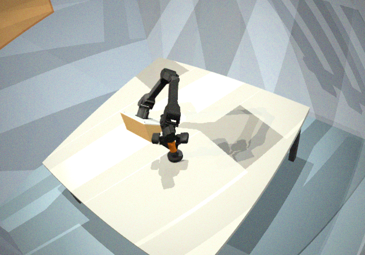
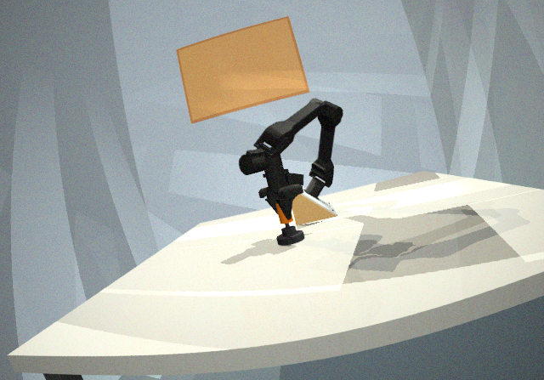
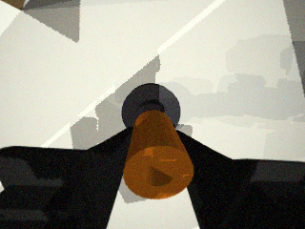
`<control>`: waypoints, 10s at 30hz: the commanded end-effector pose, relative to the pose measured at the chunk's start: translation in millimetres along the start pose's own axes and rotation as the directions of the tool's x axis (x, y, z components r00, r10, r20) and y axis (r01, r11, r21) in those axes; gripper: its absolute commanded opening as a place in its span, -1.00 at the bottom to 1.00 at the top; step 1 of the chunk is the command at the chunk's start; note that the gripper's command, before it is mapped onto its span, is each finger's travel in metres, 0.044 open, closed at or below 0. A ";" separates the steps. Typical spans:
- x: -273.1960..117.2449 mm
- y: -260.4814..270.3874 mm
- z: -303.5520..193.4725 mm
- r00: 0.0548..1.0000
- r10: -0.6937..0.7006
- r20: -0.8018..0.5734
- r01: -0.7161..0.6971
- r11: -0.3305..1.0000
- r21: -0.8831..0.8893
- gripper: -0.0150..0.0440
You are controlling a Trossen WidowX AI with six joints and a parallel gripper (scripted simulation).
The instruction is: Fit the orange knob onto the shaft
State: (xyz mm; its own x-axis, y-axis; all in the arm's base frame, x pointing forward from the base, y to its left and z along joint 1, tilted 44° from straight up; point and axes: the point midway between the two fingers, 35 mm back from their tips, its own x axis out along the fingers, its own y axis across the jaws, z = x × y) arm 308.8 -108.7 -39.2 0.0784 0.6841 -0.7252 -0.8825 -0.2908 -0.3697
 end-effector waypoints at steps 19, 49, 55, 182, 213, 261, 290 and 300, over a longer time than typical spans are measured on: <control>-3.2 -2.2 -2.3 1.000 -0.002 -0.001 0.002 0.977 -0.213 -0.49; -3.2 -1.5 -0.7 1.000 -0.002 -0.001 0.002 0.977 -0.213 -0.49; -4.4 -2.2 -1.4 1.000 -0.002 -0.001 0.002 0.992 -0.127 -0.49; -4.4 -2.1 -0.4 1.000 -0.002 -0.001 -0.001 -0.811 0.585 -0.49; 0.4 -0.6 0.4 1.000 -0.002 -0.001 -0.001 -0.912 0.411 -0.49; -3.2 -0.6 -0.2 1.000 -0.002 -0.001 -0.002 -0.977 0.213 -0.49; 0.4 0.1 1.0 1.000 -0.002 -0.001 -0.002 -1.000 0.005 -0.49; 0.4 -0.4 0.3 1.000 -0.002 -0.001 -0.002 -1.000 0.005 -0.49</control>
State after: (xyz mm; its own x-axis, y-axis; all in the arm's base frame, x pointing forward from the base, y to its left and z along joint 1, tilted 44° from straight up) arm 308.1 -108.1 -38.8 0.0791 0.6848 -0.7244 0.8782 0.2961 0.3758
